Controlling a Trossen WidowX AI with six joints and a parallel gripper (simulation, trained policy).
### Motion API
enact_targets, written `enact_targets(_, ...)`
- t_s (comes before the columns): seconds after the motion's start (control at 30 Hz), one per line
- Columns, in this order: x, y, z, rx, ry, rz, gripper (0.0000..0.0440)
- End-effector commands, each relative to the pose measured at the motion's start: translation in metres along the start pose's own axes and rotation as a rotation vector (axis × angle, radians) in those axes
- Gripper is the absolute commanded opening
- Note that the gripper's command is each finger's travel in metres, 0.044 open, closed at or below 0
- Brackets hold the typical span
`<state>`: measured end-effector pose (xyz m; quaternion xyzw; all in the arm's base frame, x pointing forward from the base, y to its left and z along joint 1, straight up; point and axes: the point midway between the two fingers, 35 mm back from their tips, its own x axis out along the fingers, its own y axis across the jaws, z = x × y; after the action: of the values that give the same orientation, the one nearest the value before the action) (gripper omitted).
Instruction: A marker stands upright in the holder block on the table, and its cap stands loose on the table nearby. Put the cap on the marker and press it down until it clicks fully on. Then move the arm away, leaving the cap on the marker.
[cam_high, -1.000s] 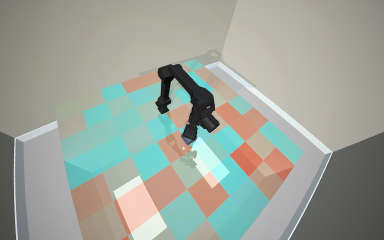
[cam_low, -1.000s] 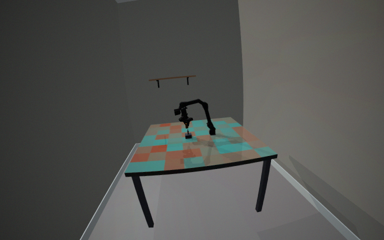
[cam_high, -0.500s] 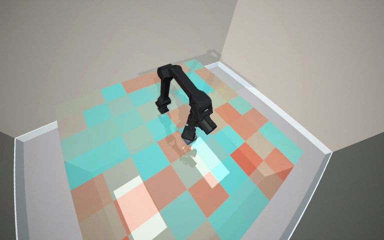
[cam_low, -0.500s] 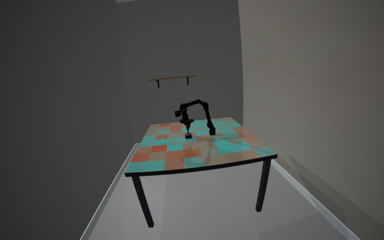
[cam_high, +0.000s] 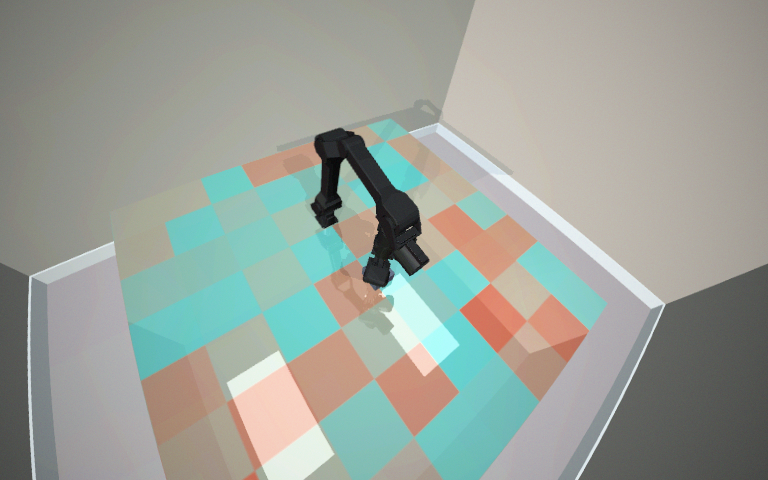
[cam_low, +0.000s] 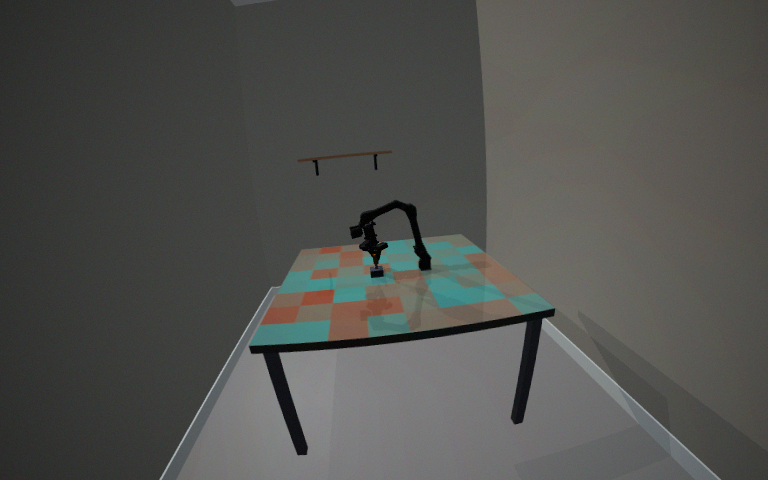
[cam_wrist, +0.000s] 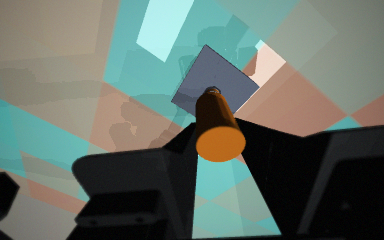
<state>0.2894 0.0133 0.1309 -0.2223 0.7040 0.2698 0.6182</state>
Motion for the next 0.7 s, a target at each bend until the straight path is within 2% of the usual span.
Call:
enact_targets(0.0,0.018,0.005,-0.004,-0.02,0.029,0.044,0.0)
enact_targets(0.2,0.031,0.006,-0.003,-0.052,0.03,0.048,0.0002)
enact_targets(0.67,0.04,0.006,-0.008,-0.1,0.076,0.038,0.0359)
